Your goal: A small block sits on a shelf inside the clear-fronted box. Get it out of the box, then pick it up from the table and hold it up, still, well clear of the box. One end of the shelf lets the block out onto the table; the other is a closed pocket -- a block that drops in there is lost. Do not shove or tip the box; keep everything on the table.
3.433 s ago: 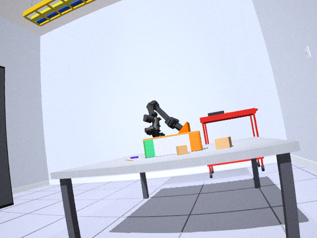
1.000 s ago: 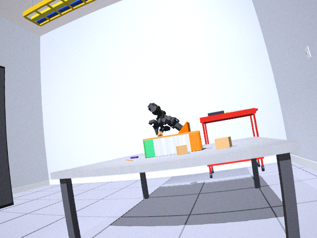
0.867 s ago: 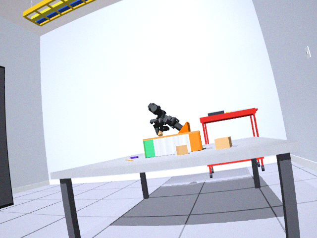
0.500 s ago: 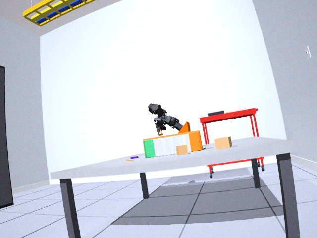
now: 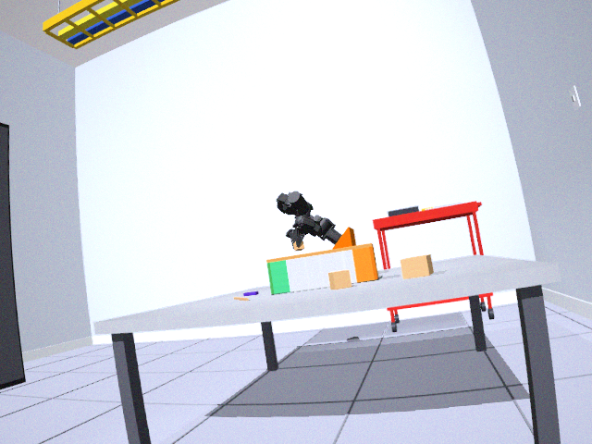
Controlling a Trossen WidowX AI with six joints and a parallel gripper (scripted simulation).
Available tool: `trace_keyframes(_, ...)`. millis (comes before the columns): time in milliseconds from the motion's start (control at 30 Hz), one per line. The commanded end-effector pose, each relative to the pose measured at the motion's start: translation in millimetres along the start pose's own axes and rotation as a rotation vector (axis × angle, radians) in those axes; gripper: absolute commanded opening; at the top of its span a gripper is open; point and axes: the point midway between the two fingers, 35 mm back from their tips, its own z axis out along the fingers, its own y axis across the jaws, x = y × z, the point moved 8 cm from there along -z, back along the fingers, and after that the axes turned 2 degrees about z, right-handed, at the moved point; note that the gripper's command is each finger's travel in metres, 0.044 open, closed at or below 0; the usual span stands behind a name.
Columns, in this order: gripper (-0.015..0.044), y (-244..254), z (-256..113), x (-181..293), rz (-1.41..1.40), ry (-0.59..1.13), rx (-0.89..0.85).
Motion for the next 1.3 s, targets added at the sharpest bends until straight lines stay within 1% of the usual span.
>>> trace_keyframes(0,0.0000,0.3,-3.0,-0.5,-0.138,0.016,-0.002)
trace_keyframes(167,0.0000,0.6,-6.7,-1.2,-0.327,0.033,-0.007)
trace_keyframes(233,0.0000,0.6,-7.2,-1.4,-0.353,0.035,-0.008)
trace_keyframes(1267,0.0000,0.6,-7.2,-1.4,-0.353,0.035,-0.008)
